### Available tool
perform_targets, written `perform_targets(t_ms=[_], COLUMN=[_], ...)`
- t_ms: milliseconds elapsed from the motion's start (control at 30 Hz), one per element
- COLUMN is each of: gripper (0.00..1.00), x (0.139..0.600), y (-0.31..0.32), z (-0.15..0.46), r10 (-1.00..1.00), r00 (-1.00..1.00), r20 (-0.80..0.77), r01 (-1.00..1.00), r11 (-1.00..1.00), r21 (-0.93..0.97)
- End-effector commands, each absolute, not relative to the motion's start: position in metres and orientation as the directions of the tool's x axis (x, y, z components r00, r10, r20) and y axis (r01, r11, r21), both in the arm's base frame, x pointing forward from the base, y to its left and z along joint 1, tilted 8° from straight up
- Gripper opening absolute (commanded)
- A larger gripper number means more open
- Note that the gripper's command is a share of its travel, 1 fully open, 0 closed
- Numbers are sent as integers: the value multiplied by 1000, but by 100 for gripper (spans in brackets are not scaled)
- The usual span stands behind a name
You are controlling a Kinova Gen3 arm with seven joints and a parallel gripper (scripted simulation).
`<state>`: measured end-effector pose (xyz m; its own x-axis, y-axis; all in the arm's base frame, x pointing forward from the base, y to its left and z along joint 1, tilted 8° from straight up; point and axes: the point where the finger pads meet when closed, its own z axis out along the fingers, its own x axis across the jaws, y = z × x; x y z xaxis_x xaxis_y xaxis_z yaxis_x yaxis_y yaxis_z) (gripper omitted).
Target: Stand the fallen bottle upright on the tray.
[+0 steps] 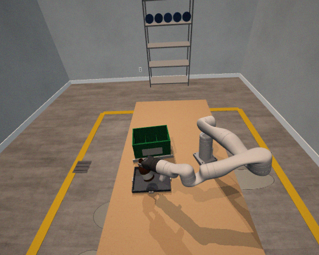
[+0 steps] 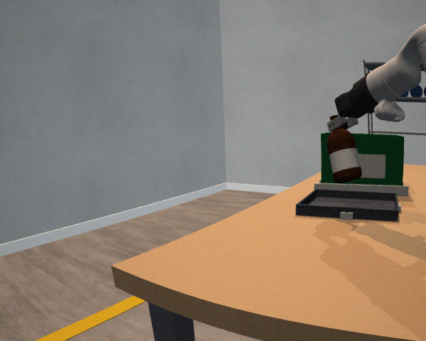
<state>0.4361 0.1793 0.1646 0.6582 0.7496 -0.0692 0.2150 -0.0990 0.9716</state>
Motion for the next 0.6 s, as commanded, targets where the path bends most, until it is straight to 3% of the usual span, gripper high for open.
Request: perform_targets(t_ms=[0,567], gripper=[0,0], x=[436,437], y=[181,180], z=[166,159], r10=[754,754], r00=[654,653], r20=[-63,-62], r01=[213,213], r11=[-104,-104], r21=[972,972])
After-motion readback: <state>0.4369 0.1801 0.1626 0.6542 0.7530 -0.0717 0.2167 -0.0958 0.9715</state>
